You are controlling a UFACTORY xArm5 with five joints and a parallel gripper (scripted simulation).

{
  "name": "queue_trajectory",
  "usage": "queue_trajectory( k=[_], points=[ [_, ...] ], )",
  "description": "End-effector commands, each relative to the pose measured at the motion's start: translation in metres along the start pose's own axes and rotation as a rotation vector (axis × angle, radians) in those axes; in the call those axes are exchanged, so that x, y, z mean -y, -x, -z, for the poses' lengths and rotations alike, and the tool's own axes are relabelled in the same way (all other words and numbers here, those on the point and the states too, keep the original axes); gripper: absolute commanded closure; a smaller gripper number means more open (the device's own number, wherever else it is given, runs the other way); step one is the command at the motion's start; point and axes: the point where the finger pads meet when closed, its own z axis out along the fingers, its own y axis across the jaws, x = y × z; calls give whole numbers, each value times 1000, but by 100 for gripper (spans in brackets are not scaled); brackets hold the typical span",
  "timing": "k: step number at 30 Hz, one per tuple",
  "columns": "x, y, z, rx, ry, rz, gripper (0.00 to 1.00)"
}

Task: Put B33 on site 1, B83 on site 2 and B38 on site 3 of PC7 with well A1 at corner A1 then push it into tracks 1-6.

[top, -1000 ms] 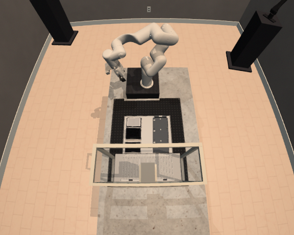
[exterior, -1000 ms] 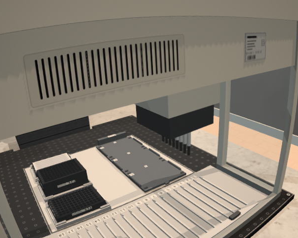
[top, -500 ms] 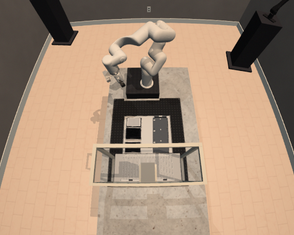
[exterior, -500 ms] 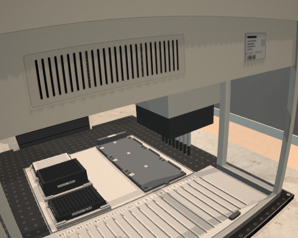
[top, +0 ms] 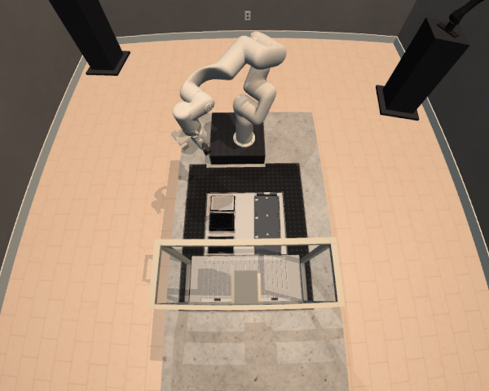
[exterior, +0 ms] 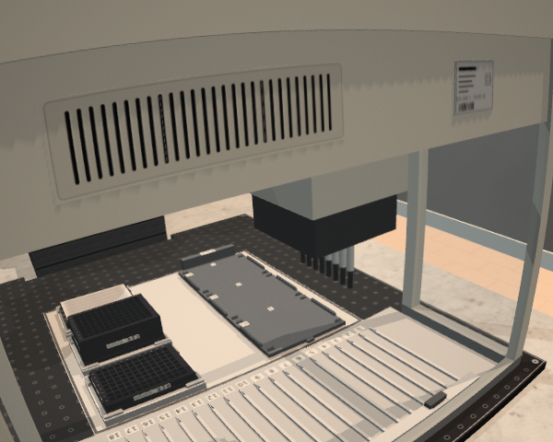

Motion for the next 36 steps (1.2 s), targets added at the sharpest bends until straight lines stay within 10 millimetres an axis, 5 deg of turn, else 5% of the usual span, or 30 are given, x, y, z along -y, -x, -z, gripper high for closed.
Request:
queue_trajectory(
  k=[1,36],
  points=[
    [14,-6,4,-18,8,66,0],
    [165,-22,24,-125,35,569,0]
  ],
)
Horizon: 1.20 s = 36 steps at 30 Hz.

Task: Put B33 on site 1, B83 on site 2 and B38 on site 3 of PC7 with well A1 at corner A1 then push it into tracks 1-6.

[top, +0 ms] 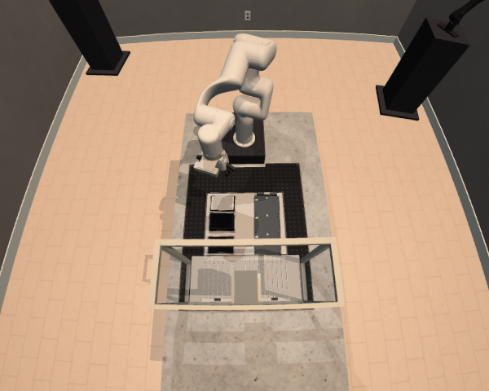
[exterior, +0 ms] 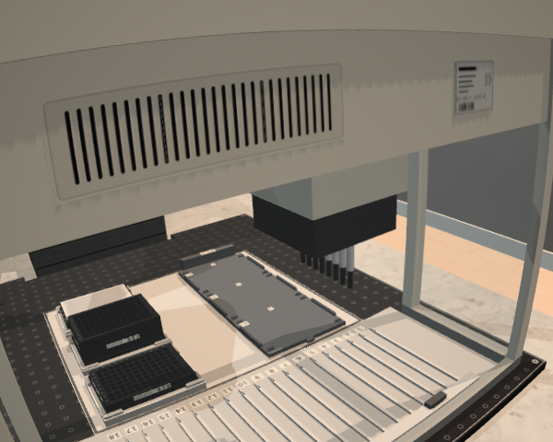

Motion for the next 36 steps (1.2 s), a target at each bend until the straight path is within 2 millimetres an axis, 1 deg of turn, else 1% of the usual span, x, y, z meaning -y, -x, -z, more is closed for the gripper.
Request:
queue_trajectory(
  k=[1,3,7,9,11,26,28,36],
  points=[
    [13,-7,3,-17,2,66,0],
    [23,-11,3,-26,3,108,0],
    [41,-18,5,-26,3,108,0],
    [43,-26,-1,-27,4,174,0],
    [43,-26,-1,-27,4,174,0],
    [55,-86,-44,-38,13,674,0],
    [55,-86,-44,-38,13,674,0],
    [61,-118,-68,-43,19,941,0]
  ],
)
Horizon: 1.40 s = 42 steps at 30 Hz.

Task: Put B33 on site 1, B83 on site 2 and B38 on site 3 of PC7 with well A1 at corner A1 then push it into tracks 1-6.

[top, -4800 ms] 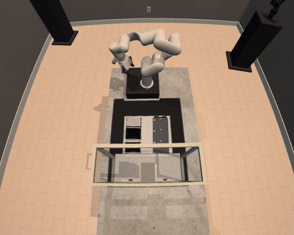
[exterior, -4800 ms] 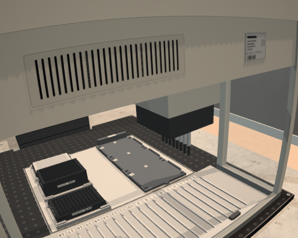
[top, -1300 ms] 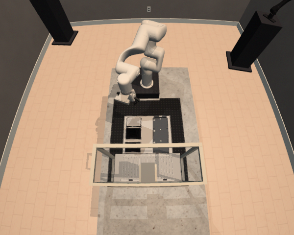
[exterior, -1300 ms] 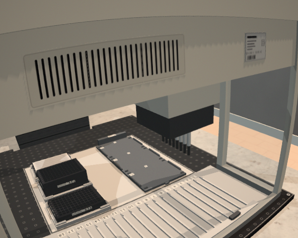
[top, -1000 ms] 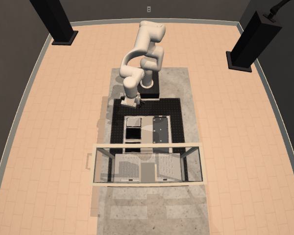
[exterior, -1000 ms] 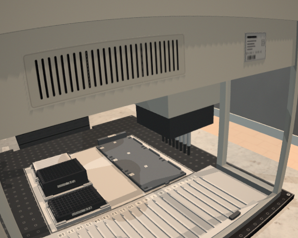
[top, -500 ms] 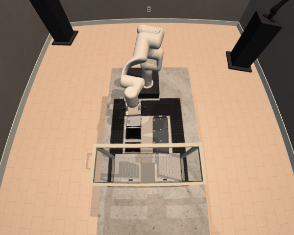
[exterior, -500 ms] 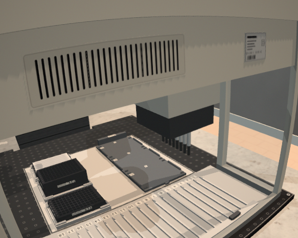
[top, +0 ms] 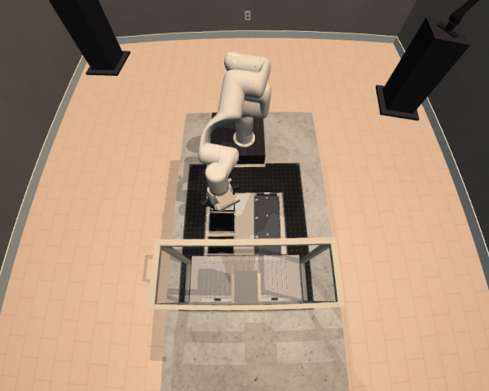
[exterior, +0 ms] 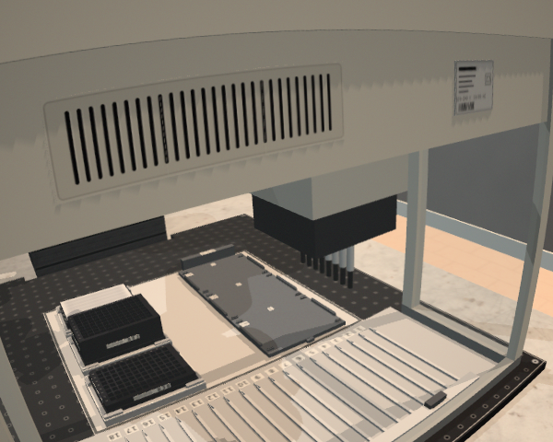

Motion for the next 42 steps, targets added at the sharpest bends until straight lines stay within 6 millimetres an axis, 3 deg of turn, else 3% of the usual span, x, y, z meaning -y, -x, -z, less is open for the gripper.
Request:
queue_trajectory(
  k=[1,33,38,42],
  points=[
    [-9,-12,-9,-5,2,116,0],
    [-77,-100,-95,-25,10,1049,0],
    [-89,-115,-110,-25,10,1072,0],
    [-89,-115,-110,-25,10,1072,0]
  ],
)
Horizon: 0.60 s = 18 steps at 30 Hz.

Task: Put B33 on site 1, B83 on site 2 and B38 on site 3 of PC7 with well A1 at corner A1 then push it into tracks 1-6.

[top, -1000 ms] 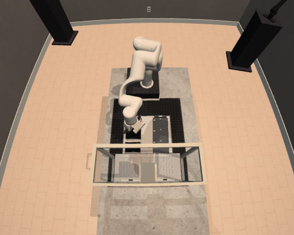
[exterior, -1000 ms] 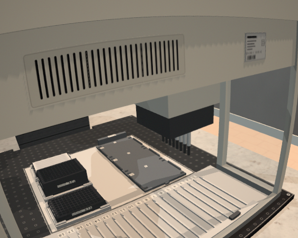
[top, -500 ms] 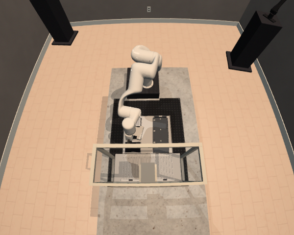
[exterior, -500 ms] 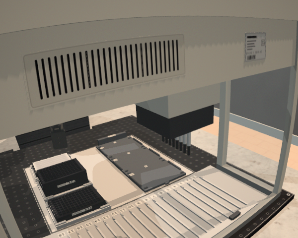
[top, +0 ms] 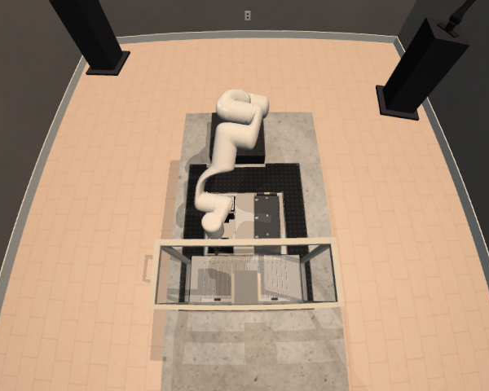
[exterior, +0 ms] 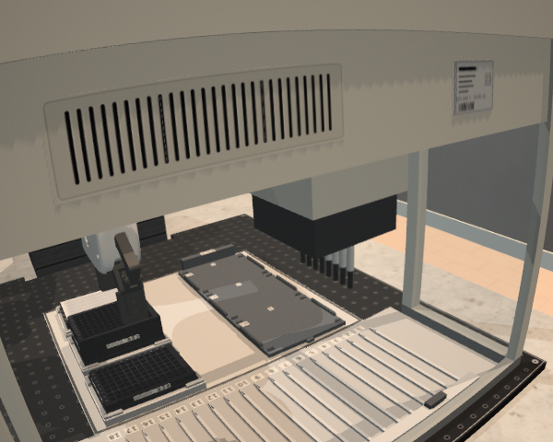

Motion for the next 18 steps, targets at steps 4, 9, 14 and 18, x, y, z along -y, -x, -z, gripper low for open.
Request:
queue_trajectory(
  k=[4,9,14,18],
  points=[
    [-3,1,4,-18,11,1,0],
    [-3,1,4,-18,11,1,0],
    [-3,0,-3,-18,11,1,0],
    [-3,0,-6,-18,11,1,0]
  ],
)
